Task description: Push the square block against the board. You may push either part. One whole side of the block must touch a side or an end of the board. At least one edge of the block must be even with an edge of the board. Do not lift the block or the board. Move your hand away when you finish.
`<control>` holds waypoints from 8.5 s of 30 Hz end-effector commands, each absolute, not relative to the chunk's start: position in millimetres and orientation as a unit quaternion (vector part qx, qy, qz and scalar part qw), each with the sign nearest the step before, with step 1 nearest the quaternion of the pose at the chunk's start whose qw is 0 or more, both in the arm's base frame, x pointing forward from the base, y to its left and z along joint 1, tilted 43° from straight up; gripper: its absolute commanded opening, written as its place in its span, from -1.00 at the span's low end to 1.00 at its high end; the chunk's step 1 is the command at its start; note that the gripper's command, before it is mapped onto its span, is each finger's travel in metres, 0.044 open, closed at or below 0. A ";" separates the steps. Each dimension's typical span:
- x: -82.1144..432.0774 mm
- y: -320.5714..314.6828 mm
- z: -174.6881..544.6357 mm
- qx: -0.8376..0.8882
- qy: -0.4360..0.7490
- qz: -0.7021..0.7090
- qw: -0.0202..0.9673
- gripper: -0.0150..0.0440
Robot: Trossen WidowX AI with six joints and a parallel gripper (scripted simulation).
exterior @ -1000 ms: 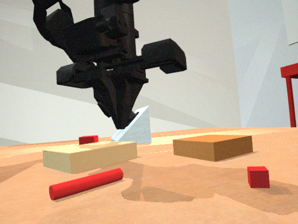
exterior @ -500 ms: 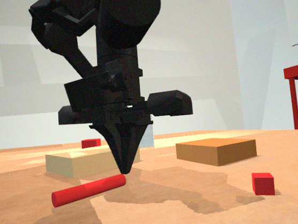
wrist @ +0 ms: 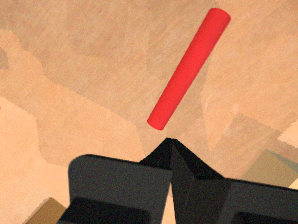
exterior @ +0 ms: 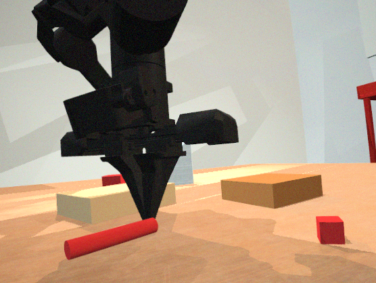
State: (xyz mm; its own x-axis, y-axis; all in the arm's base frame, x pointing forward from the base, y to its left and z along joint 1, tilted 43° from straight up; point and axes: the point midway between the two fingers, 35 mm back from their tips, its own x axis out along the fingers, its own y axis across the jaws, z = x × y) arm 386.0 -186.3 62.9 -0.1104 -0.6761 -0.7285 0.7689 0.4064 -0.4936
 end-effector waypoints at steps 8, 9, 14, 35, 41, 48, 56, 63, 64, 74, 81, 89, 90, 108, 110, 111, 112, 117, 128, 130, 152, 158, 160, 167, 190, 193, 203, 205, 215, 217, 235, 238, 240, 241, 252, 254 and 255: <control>393.6 -195.1 70.7 0.043 0.510 -0.543 0.666 -0.49; 394.2 -195.9 71.4 0.043 0.510 -0.543 0.666 -0.49; 397.2 -199.7 74.6 0.043 0.510 -0.543 0.666 -0.49; 408.4 -216.0 88.2 0.043 0.509 -0.544 0.666 -0.49; 410.8 -220.2 91.6 0.043 0.509 -0.544 0.666 -0.49; 410.9 -220.3 91.7 0.043 0.509 -0.544 0.666 -0.49; 410.9 -220.3 91.7 0.043 0.509 -0.544 0.666 -0.49; 410.9 -220.3 91.7 0.043 0.509 -0.544 0.666 -0.49; 410.9 -220.3 91.7 0.043 0.509 -0.544 0.666 -0.49; 410.9 -220.3 91.7 0.043 0.509 -0.544 0.666 -0.49; 408.9 -217.9 89.9 0.043 0.509 -0.544 0.666 -0.49; 401.9 -210.2 83.7 0.043 0.509 -0.544 0.666 -0.49; 400.9 -209.3 82.9 0.043 0.509 -0.544 0.666 -0.49; 383.0 -192.7 69.3 0.043 0.510 -0.544 0.665 -0.49; 388.4 -186.5 79.8 0.045 0.511 -0.542 0.666 -0.49; 390.5 -175.9 90.7 0.046 0.510 -0.543 0.666 -0.49; 391.7 -165.6 101.6 0.045 0.510 -0.543 0.666 -0.49; 392.3 -157.5 110.5 0.043 0.510 -0.543 0.665 -0.49; 397.5 -127.5 85.1 -0.050 0.583 -0.452 0.673 -0.49; 398.1 -120.9 79.4 -0.072 0.599 -0.431 0.671 -0.49; 387.1 -51.1 17.0 -0.279 0.713 -0.203 0.611 -0.49; 381.6 -34.2 2.5 -0.335 0.730 -0.134 0.581 -0.49; 379.5 -28.5 -2.4 -0.354 0.734 -0.109 0.569 -0.49; 371.1 -9.3 -18.8 -0.419 0.743 -0.022 0.521 -0.49; 338.9 42.6 -63.8 -0.585 0.701 0.251 0.319 -0.49; 333.9 48.3 -69.2 -0.601 0.689 0.285 0.288 -0.49; 327.9 52.5 -77.6 -0.617 0.673 0.321 0.252 -0.49; 326.0 35.6 -96.1 -0.617 0.673 0.321 0.252 -0.49; 322.4 15.9 -114.2 -0.617 0.673 0.321 0.251 -0.49; 322.8 14.4 -112.9 -0.617 0.673 0.321 0.251 -0.49; 325.6 -0.5 -99.1 -0.617 0.673 0.321 0.251 -0.49; 326.1 -3.0 -96.8 -0.618 0.673 0.321 0.251 -0.49; 326.4 -4.7 -95.3 -0.618 0.672 0.321 0.251 -0.49; 326.6 -5.5 -94.6 -0.618 0.672 0.321 0.251 -0.49; 328.5 -14.8 -86.4 -0.618 0.672 0.321 0.251 -0.49; 328.9 -16.4 -84.9 -0.618 0.672 0.321 0.251 -0.49; 329.1 -17.3 -84.2 -0.618 0.672 0.321 0.251 -0.49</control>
